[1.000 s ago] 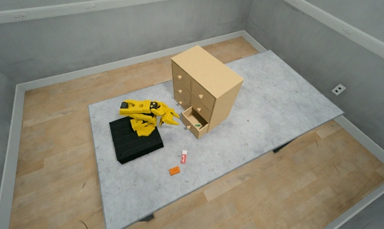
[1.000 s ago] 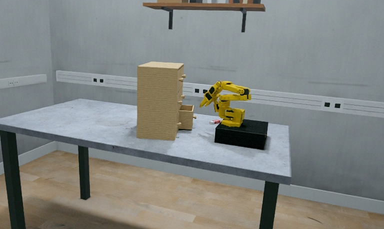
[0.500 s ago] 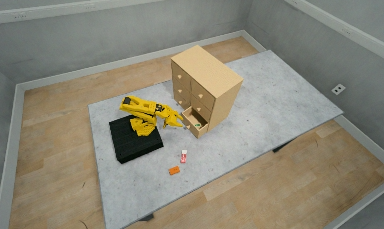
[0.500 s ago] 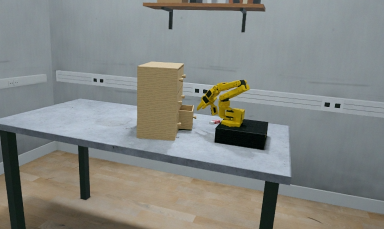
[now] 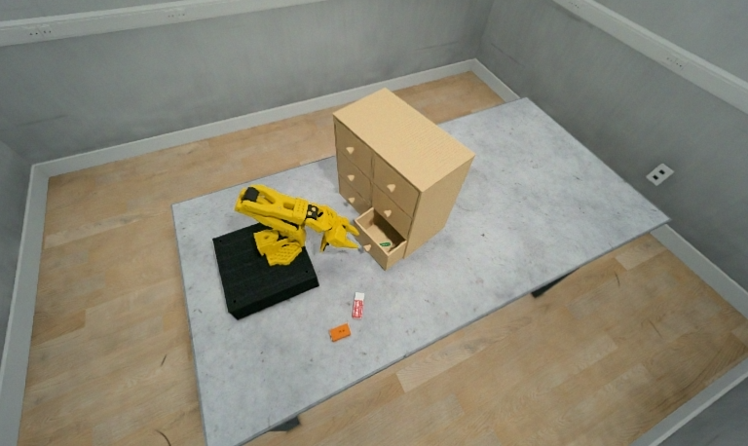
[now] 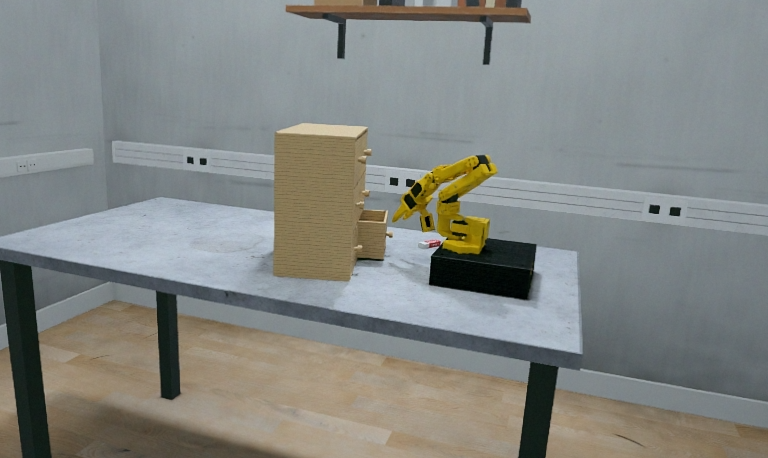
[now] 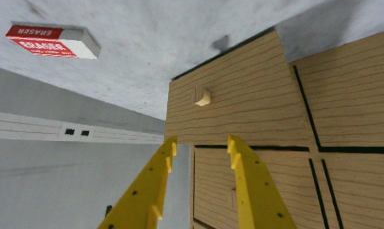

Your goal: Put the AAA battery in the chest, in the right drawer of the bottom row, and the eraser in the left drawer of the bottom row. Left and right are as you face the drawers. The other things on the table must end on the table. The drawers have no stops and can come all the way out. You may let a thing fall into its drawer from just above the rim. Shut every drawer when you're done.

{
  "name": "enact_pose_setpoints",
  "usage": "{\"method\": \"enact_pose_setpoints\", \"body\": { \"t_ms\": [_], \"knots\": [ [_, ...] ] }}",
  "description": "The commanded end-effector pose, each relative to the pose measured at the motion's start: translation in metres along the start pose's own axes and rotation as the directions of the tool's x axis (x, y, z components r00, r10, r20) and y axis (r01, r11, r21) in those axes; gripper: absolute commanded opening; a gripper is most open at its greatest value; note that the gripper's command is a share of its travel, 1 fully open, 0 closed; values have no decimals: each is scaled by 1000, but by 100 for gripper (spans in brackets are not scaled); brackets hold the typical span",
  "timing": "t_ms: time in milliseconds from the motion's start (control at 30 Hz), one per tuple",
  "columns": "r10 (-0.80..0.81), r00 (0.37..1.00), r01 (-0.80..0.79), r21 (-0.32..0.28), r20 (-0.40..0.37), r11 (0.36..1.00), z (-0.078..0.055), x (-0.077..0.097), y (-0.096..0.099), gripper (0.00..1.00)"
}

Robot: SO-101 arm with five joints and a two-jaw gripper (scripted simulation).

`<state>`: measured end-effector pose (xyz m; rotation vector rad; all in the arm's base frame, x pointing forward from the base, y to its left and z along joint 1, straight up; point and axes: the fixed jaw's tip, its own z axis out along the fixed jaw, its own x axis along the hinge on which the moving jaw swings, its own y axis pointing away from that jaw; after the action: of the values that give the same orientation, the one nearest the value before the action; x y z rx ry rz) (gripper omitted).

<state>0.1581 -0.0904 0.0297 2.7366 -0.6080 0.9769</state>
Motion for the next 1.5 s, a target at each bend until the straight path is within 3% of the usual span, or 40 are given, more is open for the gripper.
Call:
{"method": "enact_pose_setpoints", "body": {
  "t_ms": [0,200,1467],
  "knots": [
    [0,1000,0,2,9,1000,1,-2,-1,21],
    [0,1000,0,3,29,1000,12,-8,-1,21],
    [-1,1000,1,3,29,1000,13,-9,-1,21]
  ]
}}
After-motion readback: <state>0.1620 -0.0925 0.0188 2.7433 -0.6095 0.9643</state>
